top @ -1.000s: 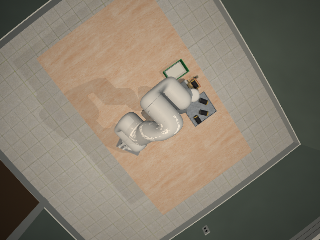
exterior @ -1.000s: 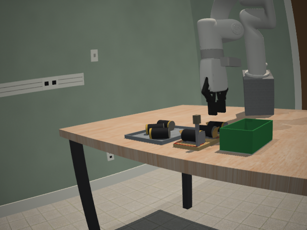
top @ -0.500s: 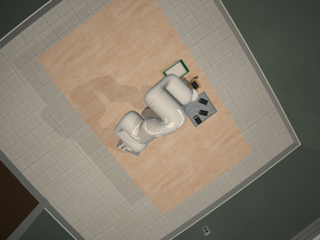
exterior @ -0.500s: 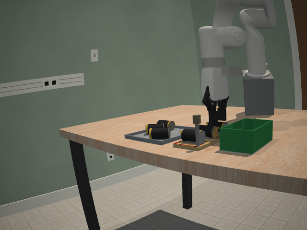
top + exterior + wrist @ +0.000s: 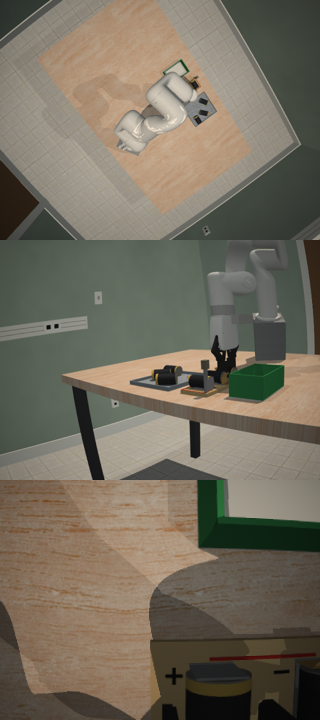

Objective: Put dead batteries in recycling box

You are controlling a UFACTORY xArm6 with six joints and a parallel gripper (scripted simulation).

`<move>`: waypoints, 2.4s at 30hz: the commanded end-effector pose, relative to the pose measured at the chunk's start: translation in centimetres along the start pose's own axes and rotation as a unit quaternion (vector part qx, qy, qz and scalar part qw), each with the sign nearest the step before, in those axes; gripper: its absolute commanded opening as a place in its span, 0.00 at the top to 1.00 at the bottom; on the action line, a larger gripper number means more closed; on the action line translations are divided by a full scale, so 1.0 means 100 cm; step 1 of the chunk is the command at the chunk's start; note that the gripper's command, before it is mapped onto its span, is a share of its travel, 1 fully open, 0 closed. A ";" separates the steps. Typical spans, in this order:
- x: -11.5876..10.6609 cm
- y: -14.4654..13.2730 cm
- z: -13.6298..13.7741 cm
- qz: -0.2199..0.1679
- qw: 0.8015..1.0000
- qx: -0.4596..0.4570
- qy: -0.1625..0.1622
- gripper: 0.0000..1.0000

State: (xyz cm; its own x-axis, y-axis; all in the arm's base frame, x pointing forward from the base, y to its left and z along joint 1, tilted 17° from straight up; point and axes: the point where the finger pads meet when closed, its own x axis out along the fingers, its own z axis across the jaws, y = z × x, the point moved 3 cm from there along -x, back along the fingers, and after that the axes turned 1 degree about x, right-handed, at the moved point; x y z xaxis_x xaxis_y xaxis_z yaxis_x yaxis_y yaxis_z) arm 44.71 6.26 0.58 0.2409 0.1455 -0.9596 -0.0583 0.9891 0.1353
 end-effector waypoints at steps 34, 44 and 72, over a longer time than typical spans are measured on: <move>0.002 0.000 0.001 0.001 1.000 0.000 -0.003 0.72; -0.004 0.000 0.001 0.001 1.000 0.000 -0.003 0.72; -0.092 0.000 0.001 0.001 1.000 0.000 -0.003 0.72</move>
State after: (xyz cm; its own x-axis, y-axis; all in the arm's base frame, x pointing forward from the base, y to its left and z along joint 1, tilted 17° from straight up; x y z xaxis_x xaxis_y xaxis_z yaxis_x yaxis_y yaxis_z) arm 43.07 5.17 6.99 0.2526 0.1559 -0.9549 -0.0622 0.9875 0.1448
